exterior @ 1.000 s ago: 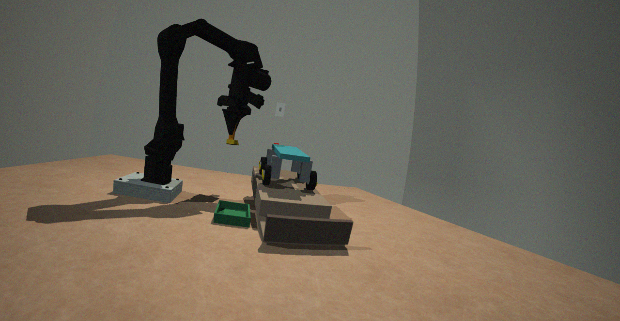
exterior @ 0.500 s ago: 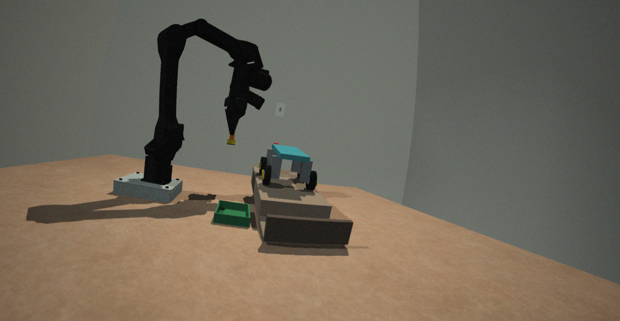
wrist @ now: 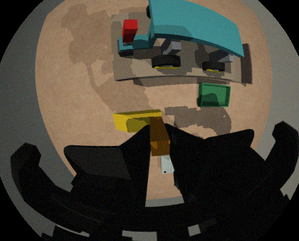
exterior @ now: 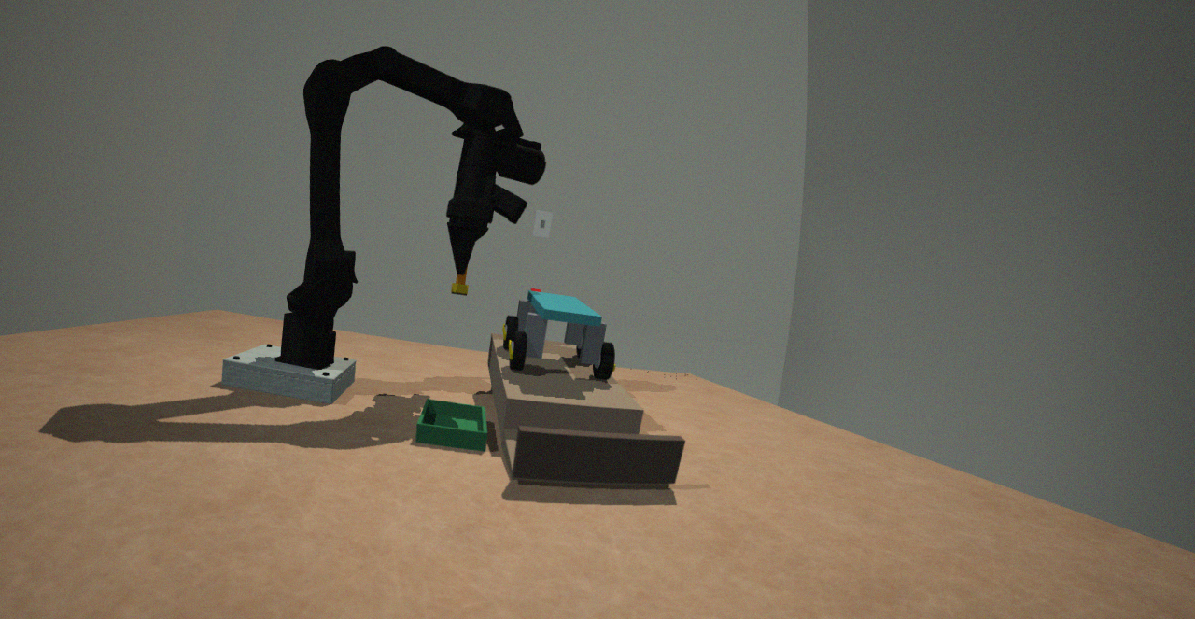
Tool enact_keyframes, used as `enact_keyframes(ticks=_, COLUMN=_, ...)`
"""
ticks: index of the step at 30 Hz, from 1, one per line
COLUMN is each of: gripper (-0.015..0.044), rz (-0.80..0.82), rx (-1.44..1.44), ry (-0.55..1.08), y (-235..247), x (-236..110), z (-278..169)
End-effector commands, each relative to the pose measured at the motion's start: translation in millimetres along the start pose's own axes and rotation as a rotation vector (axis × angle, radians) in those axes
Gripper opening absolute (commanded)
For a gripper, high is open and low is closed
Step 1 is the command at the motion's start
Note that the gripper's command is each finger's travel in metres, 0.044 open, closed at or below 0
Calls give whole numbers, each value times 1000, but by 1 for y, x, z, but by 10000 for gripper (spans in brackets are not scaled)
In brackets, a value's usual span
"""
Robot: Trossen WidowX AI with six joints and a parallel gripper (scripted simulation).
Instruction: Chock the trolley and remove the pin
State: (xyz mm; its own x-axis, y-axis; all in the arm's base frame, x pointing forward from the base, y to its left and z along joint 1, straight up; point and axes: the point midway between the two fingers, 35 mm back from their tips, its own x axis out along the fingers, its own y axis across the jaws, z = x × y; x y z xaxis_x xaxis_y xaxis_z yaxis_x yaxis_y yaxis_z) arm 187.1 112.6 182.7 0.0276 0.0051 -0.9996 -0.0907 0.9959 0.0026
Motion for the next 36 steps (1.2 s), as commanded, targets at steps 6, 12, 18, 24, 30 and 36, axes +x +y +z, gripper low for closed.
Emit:
enact_keyframes(ticks=6, gripper=0, rz=-3, rx=-3, ry=7, y=-30, x=2, z=7)
enact_keyframes(ticks=12, gripper=0, rz=-5, rx=-3, ry=7, y=-48, x=3, z=13)
enact_keyframes(ticks=18, gripper=0, rz=-7, rx=-3, ry=6, y=-67, x=4, z=17)
enact_keyframes(ticks=24, gripper=0, rz=-9, rx=-3, ry=6, y=-86, x=4, z=22)
enact_keyframes(ticks=30, gripper=0, rz=-11, rx=-3, ry=6, y=-106, x=6, z=26)
enact_keyframes(ticks=36, gripper=0, rz=-13, rx=-3, ry=5, y=-128, x=7, z=29)
